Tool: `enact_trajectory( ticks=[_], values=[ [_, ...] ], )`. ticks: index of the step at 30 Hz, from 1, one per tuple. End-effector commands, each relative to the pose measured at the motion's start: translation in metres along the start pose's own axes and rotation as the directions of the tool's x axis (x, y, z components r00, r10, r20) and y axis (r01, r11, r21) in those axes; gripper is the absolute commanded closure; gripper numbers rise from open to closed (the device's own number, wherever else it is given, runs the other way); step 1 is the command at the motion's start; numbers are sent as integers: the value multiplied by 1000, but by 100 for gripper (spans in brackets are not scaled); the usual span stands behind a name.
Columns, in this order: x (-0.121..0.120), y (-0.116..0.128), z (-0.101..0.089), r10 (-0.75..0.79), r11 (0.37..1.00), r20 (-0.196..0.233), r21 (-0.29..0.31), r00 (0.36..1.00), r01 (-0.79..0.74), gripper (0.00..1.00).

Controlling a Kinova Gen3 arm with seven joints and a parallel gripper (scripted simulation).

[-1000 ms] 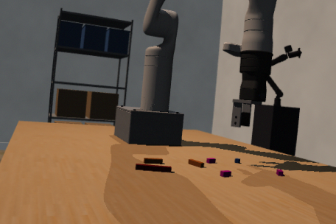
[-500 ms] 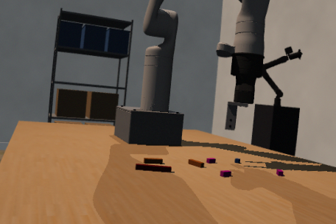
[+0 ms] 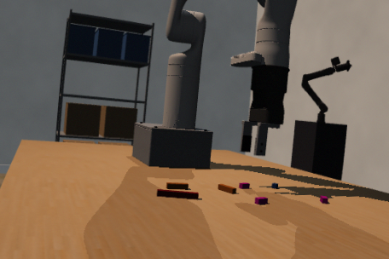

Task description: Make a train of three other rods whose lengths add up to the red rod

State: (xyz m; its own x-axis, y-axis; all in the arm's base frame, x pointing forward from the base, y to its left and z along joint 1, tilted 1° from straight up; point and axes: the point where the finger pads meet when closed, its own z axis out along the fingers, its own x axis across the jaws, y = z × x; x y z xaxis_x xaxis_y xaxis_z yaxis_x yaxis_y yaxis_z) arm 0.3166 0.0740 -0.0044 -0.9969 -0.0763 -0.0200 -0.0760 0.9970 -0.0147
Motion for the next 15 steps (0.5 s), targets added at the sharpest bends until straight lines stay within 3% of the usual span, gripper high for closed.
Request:
enact_trajectory(
  ticks=[1,7,15],
  values=[
    [1,-6,1,-27,1000,-8,-4,1000,27,0],
    [1,-10,3,-167,986,-4,-10,986,167,0],
    [1,-11,4,-209,978,-2,-12,978,209,0]
  ],
)
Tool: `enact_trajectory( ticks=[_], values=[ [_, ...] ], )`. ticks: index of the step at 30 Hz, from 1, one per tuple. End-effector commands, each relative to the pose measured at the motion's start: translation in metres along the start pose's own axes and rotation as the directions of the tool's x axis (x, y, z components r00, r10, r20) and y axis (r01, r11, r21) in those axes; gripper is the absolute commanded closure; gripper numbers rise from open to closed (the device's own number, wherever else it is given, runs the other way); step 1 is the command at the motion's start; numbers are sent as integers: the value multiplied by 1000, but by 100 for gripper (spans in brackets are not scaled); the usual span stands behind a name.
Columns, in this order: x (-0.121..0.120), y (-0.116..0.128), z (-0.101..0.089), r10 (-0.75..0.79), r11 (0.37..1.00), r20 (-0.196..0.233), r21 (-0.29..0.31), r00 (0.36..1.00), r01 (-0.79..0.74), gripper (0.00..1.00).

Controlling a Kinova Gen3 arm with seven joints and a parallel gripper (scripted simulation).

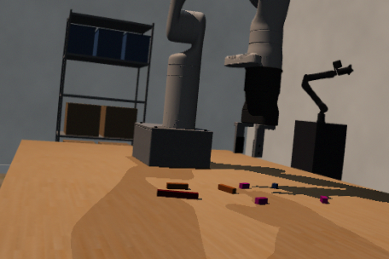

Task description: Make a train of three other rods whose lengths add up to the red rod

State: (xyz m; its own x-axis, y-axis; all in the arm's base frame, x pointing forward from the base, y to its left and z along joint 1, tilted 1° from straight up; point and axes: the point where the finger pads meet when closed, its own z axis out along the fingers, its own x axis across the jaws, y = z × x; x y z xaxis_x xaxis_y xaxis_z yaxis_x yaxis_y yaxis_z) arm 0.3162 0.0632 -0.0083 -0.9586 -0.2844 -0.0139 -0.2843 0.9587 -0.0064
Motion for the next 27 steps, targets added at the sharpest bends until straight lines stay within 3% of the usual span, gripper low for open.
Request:
enact_trajectory(
  ticks=[1,2,3,27],
  values=[
    [0,-1,0,2,1000,1,0,1000,-2,0],
    [0,-1,0,2,1000,1,0,1000,-2,0],
    [0,-1,0,2,1000,1,0,1000,-2,46],
    [0,-1,0,2,1000,1,0,1000,-2,46]
  ],
)
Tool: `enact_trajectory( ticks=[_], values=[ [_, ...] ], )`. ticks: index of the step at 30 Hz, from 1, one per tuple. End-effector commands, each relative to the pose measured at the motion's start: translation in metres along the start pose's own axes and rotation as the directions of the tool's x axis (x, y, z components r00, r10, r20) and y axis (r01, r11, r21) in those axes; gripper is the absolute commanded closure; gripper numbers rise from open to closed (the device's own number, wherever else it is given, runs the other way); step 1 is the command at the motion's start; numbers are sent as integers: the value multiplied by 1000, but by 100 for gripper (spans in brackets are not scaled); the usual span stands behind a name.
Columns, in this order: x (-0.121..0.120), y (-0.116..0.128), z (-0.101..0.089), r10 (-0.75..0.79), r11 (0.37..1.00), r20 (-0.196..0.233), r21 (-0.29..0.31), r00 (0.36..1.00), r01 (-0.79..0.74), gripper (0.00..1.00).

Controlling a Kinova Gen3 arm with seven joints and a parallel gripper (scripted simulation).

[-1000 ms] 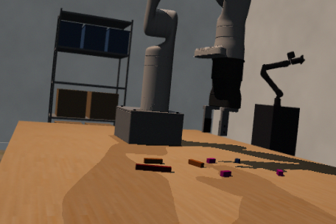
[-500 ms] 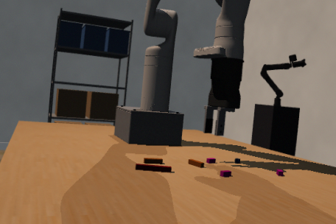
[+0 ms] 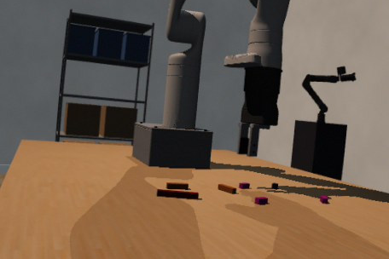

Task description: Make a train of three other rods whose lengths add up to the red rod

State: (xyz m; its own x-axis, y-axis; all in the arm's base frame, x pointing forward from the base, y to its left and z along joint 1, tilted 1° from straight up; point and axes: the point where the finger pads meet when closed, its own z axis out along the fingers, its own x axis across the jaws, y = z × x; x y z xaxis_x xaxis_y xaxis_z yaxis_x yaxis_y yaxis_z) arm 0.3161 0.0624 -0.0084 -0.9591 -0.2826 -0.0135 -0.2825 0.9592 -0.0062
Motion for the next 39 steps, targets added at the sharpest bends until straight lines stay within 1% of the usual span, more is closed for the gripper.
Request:
enact_trajectory(
  ticks=[1,15,26,39],
  values=[
    [0,0,0,0,1000,1,0,1000,0,46],
    [0,0,0,0,1000,1,0,1000,0,46],
    [-1,0,6,0,1000,0,1,1000,0,46],
    [-1,-1,24,0,1000,0,1,1000,0,46]
  ],
)
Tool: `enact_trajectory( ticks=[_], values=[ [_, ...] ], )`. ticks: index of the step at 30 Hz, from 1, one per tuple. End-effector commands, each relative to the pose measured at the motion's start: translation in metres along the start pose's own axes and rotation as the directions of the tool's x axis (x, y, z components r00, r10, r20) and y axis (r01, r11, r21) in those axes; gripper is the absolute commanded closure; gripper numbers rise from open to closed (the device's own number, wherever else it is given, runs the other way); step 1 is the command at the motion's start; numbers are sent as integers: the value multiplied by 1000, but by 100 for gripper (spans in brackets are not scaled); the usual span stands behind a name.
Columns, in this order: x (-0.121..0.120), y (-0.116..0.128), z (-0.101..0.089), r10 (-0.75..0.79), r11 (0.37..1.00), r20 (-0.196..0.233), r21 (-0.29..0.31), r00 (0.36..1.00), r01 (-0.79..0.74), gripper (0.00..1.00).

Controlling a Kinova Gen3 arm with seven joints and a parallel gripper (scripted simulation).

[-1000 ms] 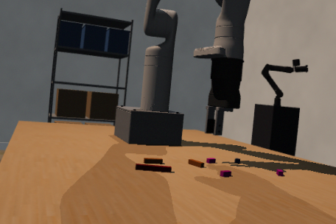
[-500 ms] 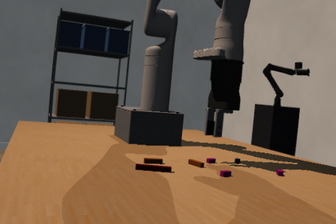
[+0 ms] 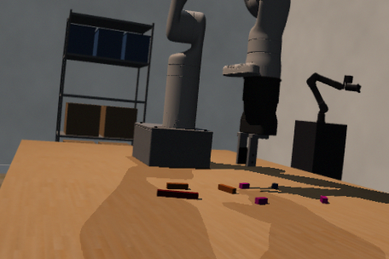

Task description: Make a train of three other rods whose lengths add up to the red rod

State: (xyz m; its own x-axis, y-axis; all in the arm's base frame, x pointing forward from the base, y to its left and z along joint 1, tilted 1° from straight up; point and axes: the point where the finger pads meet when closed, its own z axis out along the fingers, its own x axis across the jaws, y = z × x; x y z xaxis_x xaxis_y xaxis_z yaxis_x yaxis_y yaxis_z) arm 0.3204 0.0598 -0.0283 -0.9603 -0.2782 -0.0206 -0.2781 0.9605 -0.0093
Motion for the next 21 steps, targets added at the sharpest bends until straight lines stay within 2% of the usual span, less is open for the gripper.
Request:
enact_trajectory(
  ticks=[1,21],
  values=[
    [2,2,6,-5,1000,-7,-3,1000,5,46],
    [2,1,26,-5,1000,-7,-3,1000,5,46]
  ],
)
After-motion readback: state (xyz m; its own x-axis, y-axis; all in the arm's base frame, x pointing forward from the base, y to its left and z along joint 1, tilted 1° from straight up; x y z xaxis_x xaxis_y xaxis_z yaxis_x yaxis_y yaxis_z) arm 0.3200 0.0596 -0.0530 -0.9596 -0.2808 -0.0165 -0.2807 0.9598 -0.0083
